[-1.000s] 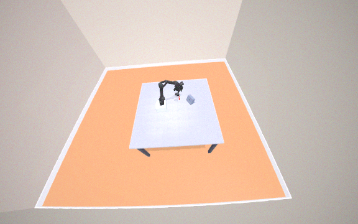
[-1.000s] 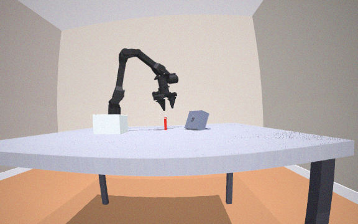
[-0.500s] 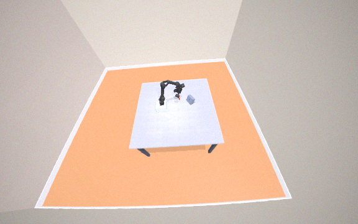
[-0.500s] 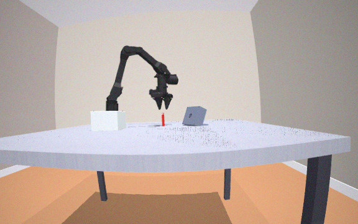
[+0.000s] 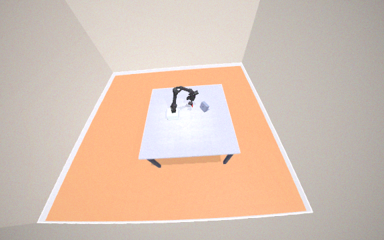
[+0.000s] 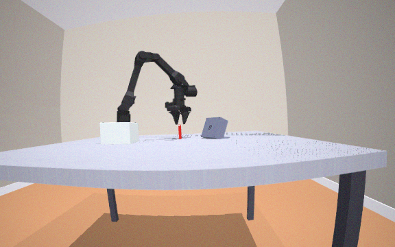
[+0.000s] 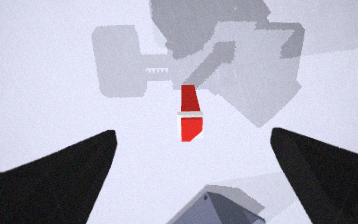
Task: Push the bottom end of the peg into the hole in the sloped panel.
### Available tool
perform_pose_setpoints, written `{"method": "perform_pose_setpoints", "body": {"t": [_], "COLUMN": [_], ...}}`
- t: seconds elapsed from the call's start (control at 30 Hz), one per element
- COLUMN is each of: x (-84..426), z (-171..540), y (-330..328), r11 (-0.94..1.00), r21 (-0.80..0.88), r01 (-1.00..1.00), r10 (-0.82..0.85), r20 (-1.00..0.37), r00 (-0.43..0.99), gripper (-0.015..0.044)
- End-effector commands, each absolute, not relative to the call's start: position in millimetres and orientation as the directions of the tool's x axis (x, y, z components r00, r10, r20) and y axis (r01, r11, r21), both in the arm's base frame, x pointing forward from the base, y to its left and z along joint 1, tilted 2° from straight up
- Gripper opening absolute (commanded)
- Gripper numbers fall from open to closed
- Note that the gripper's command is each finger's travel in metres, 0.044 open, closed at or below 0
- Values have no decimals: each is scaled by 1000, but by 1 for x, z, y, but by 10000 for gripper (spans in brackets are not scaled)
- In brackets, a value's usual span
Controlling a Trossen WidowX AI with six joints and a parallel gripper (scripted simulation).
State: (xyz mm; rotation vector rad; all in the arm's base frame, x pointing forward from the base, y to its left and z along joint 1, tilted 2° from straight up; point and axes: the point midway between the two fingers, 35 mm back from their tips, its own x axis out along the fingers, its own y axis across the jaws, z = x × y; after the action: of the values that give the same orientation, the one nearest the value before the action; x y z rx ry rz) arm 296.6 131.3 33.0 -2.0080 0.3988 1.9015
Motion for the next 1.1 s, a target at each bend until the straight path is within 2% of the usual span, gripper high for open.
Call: {"method": "perform_pose_setpoints", "body": {"t": [0.0,0.83,1.07], "x": [295,295,296], "z": [24,-11,-8], "y": [132,133,132], "r11": [-902,-902,-902], "r21": [-56,-56,-54], "r01": [-428,-428,-429], "r10": [36,36,32], "r20": [-998,-998,-998], "r00": [54,54,59], "gripper": [440,440,256]}}
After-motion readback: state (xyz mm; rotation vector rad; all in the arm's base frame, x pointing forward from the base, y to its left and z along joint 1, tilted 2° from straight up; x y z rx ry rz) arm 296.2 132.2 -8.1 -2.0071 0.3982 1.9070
